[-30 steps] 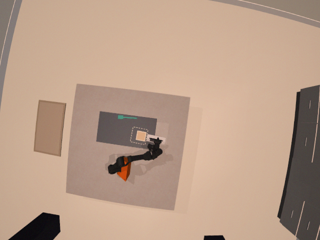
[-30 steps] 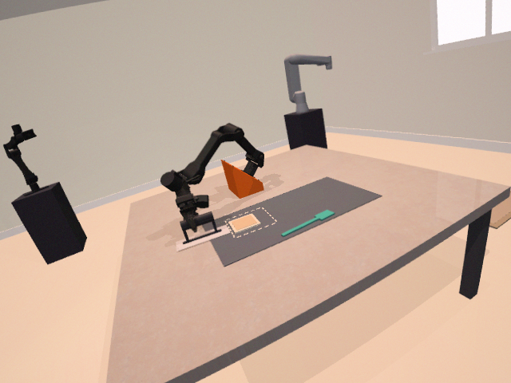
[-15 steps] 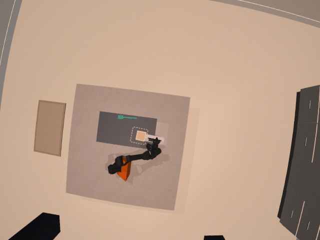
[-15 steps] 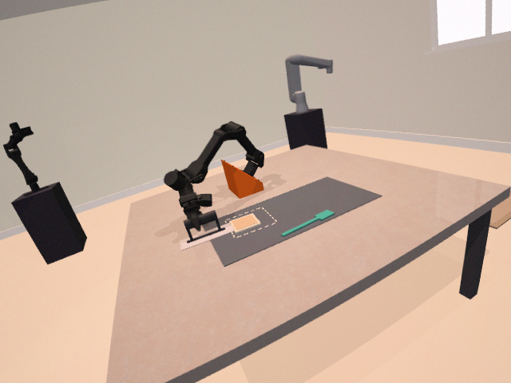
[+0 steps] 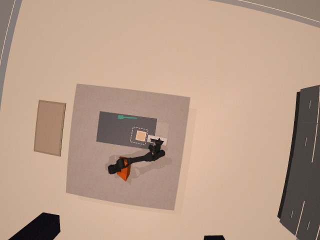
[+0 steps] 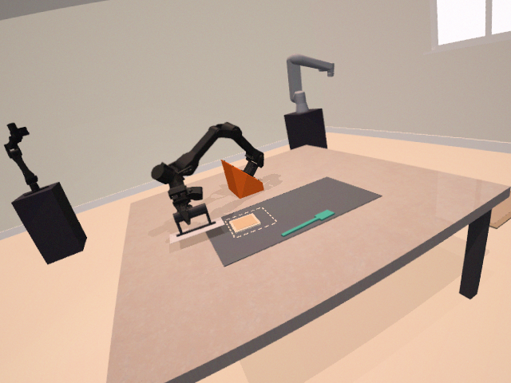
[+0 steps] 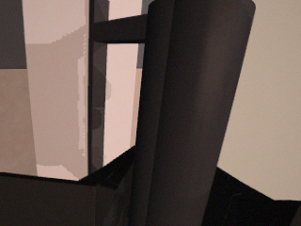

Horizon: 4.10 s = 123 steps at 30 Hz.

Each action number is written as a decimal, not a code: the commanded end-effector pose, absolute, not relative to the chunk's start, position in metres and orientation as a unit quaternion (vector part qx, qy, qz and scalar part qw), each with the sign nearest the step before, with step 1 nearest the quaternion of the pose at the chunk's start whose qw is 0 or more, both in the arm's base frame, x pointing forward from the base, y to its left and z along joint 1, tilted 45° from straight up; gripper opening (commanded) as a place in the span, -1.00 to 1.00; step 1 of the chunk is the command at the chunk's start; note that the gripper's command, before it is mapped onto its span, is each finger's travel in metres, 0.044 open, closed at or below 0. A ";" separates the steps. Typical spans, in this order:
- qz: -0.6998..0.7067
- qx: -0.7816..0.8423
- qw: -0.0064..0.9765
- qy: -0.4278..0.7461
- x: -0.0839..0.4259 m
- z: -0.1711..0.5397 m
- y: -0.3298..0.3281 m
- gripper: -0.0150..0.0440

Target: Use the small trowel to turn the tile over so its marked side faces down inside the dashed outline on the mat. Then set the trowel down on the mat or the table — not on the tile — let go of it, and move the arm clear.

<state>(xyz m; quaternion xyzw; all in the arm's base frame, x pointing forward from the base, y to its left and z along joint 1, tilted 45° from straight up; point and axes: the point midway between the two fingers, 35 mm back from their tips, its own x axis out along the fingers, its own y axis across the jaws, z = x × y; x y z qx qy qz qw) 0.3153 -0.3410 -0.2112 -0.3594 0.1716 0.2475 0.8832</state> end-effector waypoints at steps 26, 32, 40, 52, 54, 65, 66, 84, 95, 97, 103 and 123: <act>0.301 -0.364 0.850 0.233 0.414 -0.067 -0.258 -0.49; 0.304 -0.367 0.845 0.244 0.426 -0.037 -0.230 -0.49; 0.304 -0.371 0.840 0.254 0.435 0.001 -0.191 -0.49; 0.297 -0.376 0.838 0.263 0.435 0.051 -0.129 -0.49; 0.296 -0.376 0.838 0.263 0.433 0.059 -0.119 -0.49; 0.283 -0.377 0.843 0.260 0.417 0.098 -0.064 -0.49; 0.282 -0.377 0.843 0.259 0.415 0.101 -0.059 -0.49; 0.257 -0.365 0.864 0.233 0.364 0.144 0.016 -0.49; 0.243 -0.346 0.882 0.207 0.327 0.159 0.049 -0.49; 0.241 -0.341 0.886 0.202 0.320 0.161 0.054 -0.49; 0.238 -0.332 0.892 0.192 0.308 0.164 0.062 -0.49; 0.238 -0.331 0.893 0.192 0.311 0.145 0.081 -0.49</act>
